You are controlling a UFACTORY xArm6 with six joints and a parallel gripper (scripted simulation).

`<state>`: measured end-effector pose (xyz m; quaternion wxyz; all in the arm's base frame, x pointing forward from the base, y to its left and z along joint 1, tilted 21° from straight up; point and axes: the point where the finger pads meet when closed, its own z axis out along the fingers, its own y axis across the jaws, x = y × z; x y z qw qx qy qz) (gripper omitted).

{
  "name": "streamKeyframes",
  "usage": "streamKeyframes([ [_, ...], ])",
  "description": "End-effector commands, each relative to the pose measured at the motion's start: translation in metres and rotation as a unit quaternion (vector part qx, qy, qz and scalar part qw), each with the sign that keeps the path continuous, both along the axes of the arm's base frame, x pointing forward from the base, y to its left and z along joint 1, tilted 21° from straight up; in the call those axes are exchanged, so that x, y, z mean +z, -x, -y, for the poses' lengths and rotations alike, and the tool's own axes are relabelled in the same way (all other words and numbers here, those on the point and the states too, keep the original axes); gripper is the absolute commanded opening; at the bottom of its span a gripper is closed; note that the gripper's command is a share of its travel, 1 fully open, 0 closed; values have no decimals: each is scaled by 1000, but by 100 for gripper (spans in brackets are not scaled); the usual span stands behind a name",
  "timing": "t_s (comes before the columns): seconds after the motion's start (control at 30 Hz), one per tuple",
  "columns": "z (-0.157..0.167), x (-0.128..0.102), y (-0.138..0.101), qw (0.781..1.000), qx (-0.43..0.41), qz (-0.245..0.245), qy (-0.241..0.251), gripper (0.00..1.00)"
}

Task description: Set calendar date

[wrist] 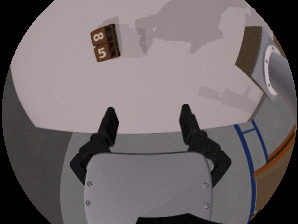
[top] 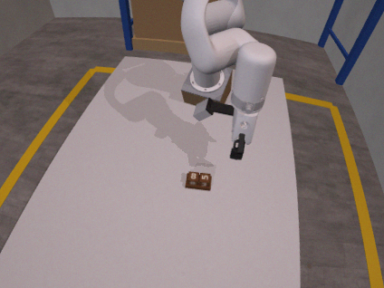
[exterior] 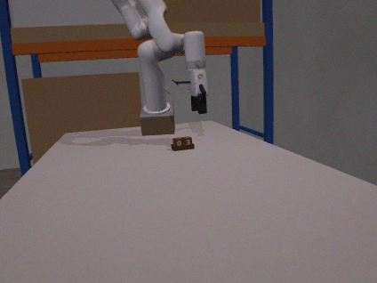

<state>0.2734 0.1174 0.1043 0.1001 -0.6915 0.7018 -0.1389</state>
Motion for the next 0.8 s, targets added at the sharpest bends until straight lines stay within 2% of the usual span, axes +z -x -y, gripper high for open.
streamKeyframes([
  [0.0, -14, -5, 6, 1000, -14, 13, 12, 100],
  [0.17, -14, -10, 4, 1000, -14, 13, 12, 100],
  [0.4, -11, -39, -7, 1000, -14, 13, 12, 100],
  [0.77, -9, -60, -16, 1000, -14, 13, 12, 100],
])
